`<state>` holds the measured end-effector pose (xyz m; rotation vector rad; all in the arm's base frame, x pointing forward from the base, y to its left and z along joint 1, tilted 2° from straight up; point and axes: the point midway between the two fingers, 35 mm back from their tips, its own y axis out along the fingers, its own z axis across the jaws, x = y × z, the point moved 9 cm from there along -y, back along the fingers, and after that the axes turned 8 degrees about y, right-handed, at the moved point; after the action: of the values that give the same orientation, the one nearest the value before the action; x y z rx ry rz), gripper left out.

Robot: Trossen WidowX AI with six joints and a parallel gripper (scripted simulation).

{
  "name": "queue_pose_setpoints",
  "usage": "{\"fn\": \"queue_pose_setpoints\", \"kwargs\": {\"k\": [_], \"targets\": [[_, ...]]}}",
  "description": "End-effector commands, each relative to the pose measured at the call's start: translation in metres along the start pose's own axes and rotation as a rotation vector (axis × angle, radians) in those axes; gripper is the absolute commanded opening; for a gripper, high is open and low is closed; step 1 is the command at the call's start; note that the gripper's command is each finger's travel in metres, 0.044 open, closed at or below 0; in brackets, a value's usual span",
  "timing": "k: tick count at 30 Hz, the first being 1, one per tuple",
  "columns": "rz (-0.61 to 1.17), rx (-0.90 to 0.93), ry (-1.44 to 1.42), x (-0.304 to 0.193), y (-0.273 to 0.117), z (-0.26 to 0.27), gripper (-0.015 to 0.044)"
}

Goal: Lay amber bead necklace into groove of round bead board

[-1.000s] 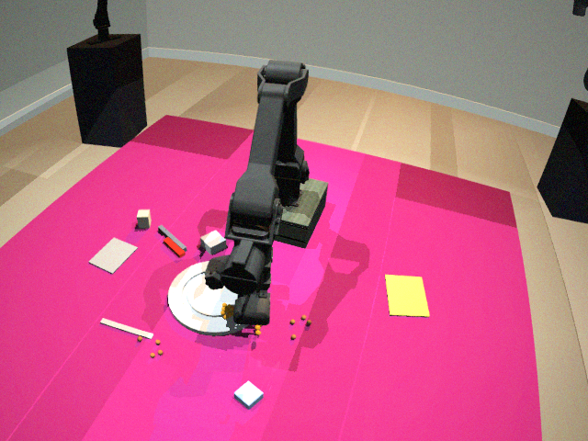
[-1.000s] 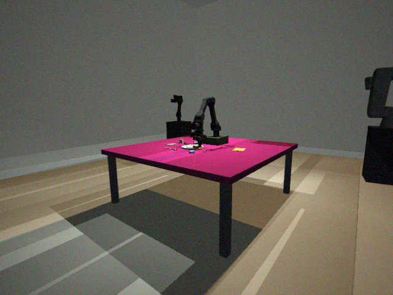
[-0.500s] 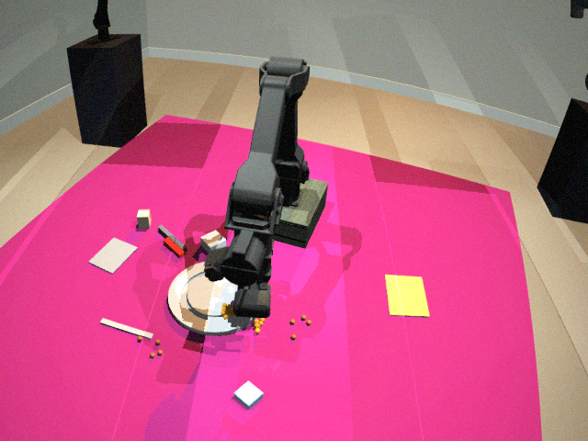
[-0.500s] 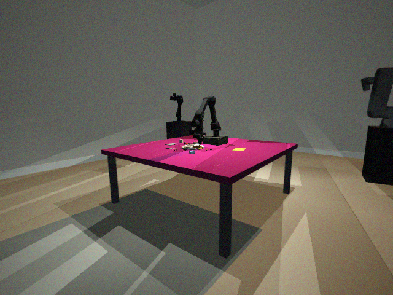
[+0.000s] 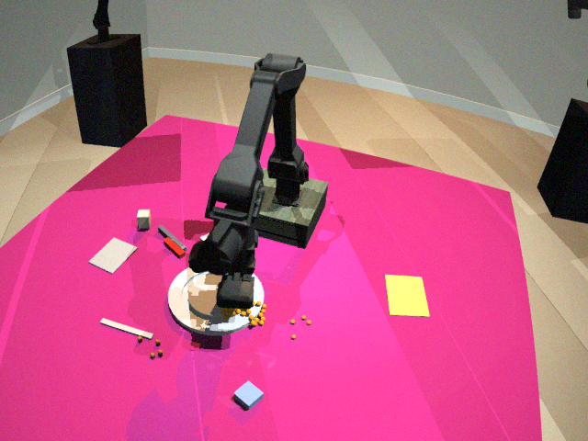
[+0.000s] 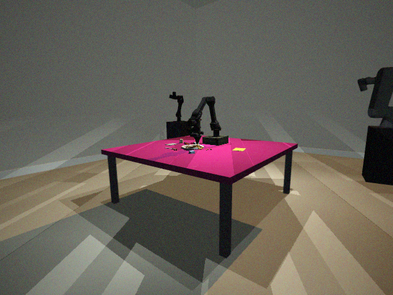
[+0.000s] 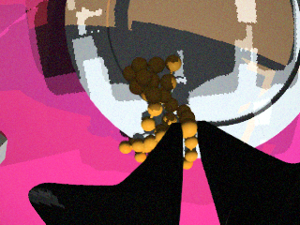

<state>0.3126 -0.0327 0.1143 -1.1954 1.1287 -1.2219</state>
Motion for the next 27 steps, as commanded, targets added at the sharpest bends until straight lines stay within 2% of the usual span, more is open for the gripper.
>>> {"fn": "queue_pose_setpoints", "kwargs": {"k": [1,27], "targets": [[-0.002,0.003,-0.004,0.013,-0.001,-0.005,0.0000],[-0.002,0.002,-0.004,0.020,0.024,-0.008,0.0000]]}}
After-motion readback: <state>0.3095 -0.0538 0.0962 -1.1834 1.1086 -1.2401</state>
